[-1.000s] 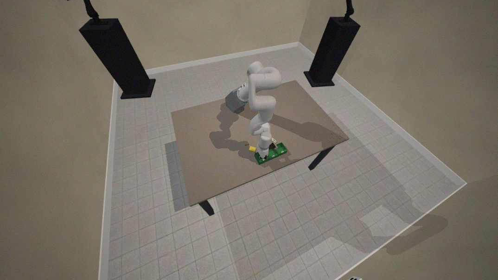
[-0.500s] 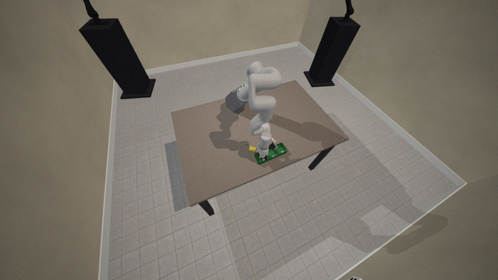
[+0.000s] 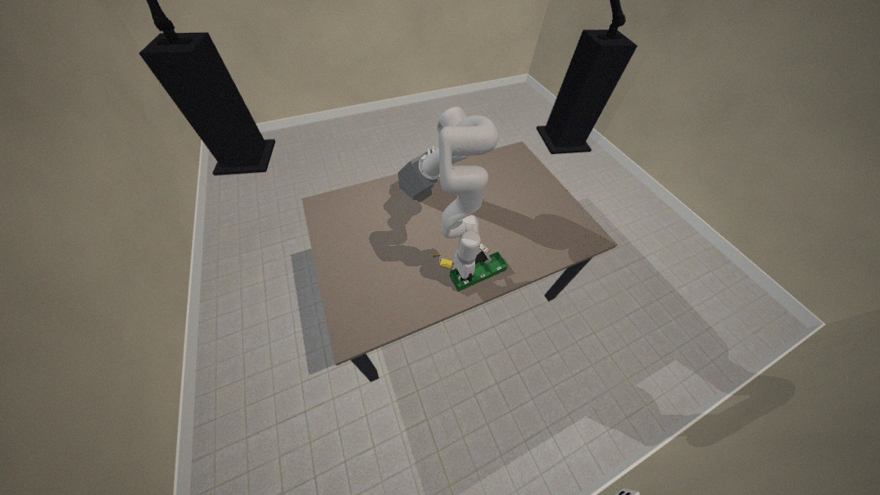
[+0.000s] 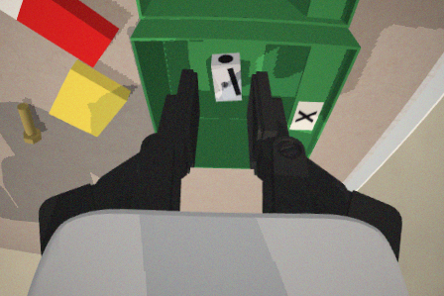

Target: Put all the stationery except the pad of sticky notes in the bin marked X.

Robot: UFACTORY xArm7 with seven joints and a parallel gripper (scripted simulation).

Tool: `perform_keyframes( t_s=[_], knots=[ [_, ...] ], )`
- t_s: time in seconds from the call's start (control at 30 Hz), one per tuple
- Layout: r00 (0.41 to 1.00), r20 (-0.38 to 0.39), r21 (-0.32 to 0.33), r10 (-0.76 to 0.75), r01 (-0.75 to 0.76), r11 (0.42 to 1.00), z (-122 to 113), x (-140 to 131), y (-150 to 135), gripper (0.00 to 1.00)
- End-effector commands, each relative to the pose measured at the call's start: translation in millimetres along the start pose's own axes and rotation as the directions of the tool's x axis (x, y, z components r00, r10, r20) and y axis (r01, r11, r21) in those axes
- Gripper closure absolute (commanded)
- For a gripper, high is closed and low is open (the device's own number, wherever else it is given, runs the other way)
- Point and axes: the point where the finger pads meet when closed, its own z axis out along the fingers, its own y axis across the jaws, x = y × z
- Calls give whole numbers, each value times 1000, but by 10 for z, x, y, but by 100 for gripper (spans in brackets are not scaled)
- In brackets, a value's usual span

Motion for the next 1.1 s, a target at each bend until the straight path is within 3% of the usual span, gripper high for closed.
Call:
perform_keyframes(
  t_s=[0.0,0.43,0.6,1.07],
  knots=[
    [1000,-2,-1,0,0,1000,-75,-5,7,71],
    [1000,-2,-1,0,0,1000,-215,-5,7,71],
    [1000,-2,-2,1,-1,1000,-429,-5,8,71],
    [1000,-2,-2,1,-1,1000,-429,-5,8,71]
  ],
)
